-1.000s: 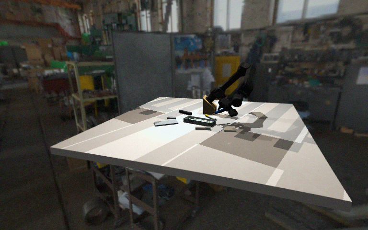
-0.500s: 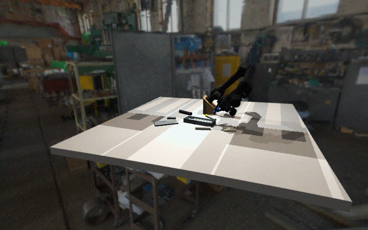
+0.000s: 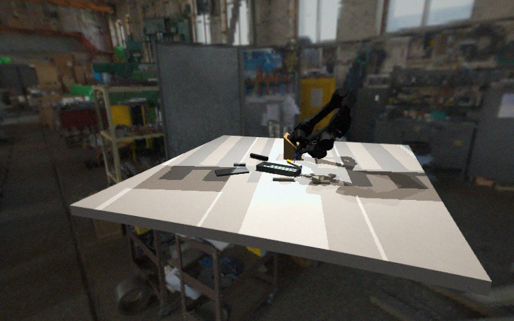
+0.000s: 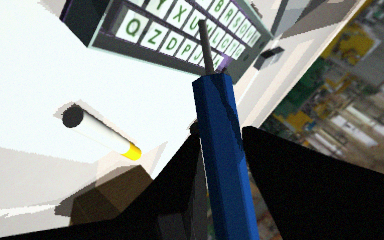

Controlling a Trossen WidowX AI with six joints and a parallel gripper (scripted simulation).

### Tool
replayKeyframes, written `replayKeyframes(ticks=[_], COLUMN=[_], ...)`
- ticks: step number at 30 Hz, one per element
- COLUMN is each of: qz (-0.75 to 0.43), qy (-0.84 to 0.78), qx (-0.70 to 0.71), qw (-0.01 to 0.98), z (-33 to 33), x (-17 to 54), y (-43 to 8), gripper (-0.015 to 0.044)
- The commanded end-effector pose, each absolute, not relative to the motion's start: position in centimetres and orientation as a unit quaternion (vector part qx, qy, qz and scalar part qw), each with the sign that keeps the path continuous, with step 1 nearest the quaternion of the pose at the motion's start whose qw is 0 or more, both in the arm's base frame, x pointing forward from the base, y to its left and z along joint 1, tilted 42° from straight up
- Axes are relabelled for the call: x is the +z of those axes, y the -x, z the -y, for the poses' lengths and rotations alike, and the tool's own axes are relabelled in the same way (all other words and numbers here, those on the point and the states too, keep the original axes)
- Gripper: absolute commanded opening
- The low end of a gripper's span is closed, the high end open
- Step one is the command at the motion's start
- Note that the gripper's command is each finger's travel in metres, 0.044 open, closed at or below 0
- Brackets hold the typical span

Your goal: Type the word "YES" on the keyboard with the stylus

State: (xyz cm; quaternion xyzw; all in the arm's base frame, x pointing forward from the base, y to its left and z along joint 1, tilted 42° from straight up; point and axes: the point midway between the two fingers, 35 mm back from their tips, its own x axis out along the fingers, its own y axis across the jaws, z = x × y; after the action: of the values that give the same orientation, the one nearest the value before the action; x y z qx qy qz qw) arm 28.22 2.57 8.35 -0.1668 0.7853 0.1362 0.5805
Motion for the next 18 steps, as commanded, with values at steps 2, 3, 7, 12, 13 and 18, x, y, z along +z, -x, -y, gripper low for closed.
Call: replayKeyframes(ticks=[2, 3, 7, 12, 13, 18], qz=[-0.774, -0.772, -0.759, -0.739, -0.734, -0.709], qy=[0.228, 0.239, 0.283, 0.336, 0.346, 0.395], qx=[0.193, 0.205, 0.250, 0.305, 0.315, 0.369], qw=[0.558, 0.553, 0.531, 0.499, 0.492, 0.453], z=[-1.8, -1.6, -1.1, -0.5, -0.4, 0.3], x=[8.2, 8.2, 8.1, 8.0, 8.0, 8.0], y=[-28.7, -28.8, -29.1, -29.4, -29.4, -29.8], gripper=[0.0000, 0.0000, 0.0000, 0.0000, 0.0000, 0.0000])
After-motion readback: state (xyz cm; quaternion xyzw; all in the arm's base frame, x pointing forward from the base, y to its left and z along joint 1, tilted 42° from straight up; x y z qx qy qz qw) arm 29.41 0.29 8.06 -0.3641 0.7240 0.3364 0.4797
